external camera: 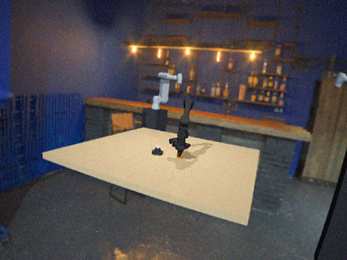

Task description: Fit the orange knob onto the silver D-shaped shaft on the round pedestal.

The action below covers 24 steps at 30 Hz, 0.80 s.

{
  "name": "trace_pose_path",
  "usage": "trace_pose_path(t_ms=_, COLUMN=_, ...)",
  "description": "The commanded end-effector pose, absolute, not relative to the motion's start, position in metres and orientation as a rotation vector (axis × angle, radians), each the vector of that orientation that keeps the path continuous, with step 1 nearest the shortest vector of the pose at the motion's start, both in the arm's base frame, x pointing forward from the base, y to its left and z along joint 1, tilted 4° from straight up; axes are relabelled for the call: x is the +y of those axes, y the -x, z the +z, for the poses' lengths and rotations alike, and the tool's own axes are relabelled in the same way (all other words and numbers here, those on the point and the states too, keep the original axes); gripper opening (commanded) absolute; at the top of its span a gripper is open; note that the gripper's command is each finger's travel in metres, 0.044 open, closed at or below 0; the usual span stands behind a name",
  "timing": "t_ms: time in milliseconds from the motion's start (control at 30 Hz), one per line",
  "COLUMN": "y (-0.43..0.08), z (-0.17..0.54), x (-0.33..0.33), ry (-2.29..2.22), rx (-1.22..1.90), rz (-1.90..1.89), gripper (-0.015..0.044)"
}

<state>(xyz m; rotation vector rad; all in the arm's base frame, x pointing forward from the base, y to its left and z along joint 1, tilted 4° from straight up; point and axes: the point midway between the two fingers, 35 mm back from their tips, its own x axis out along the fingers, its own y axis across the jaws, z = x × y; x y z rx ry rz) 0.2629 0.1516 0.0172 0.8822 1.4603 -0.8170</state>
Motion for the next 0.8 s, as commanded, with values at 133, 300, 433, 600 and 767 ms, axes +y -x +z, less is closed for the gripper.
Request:
trace_pose_path(t_ms=133, y=-0.263, z=0.017, x=0.152, ry=-0.888, rx=1.462, rz=-0.817, gripper=0.0157)
trace_pose_path(t_ms=300, y=-0.263, z=0.017, x=0.152, ry=-0.888, rx=1.462, rz=-0.817, gripper=0.0085)
trace_pose_path(t_ms=433, y=-0.266, z=0.027, x=0.153, ry=-0.889, rx=1.462, rz=-0.817, gripper=0.0000)
trace_pose_path(t_ms=600, y=-0.269, z=0.042, x=0.153, ry=-0.889, rx=1.462, rz=-0.817, gripper=0.0000)
trace_pose_path(t_ms=767, y=-0.271, z=0.057, x=0.153, ry=-0.889, rx=1.462, rz=-0.817, gripper=0.0000)
